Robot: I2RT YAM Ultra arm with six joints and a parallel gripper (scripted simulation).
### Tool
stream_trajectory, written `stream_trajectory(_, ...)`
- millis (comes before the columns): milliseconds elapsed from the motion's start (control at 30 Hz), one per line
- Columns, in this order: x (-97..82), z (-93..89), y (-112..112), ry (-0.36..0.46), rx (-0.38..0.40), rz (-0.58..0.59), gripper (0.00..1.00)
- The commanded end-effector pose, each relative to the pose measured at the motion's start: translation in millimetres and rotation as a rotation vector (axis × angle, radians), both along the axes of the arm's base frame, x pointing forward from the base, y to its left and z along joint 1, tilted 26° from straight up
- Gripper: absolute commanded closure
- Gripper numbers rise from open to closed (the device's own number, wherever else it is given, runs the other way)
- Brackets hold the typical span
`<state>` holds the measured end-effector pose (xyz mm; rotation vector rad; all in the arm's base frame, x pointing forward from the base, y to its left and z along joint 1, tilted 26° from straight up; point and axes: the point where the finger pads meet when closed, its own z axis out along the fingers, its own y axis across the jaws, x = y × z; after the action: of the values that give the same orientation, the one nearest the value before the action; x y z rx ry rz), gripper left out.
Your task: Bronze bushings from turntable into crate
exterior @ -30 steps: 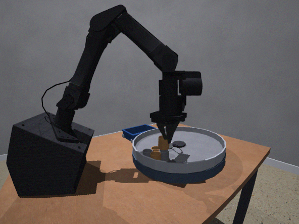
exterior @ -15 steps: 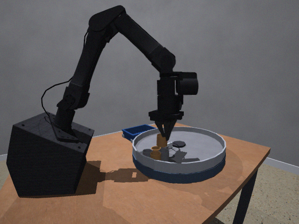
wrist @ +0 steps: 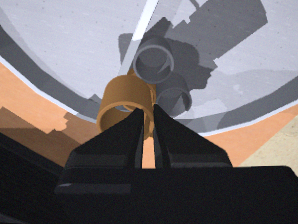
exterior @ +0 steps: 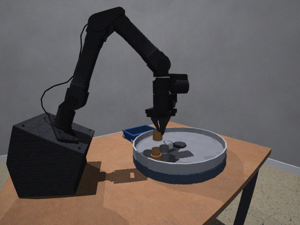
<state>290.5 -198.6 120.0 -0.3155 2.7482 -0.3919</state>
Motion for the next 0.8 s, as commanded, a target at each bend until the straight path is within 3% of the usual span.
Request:
stream_trajectory(0, 8.2, 8.1, 17.3, -0.027, -0.013, -0.036, 1.00)
stream_trajectory(100, 25.3, 20.3, 31.4, -0.054, -0.025, -0.035, 1.00)
stream_trajectory(167, 31.8, 16.6, 44.7, -0.042, -0.017, -0.035, 1.00)
stream_trajectory(200, 35.2, 6.5, 51.5, -0.012, -0.005, -0.035, 1.00)
stream_trajectory(333, 52.1, 6.0, 79.4, -0.013, -0.006, -0.035, 1.00)
stream_trajectory(400, 52.1, 6.0, 79.4, -0.013, -0.006, -0.035, 1.00)
stream_trajectory(767, 109.1, 4.1, 174.8, -0.016, -0.007, -0.034, 1.00)
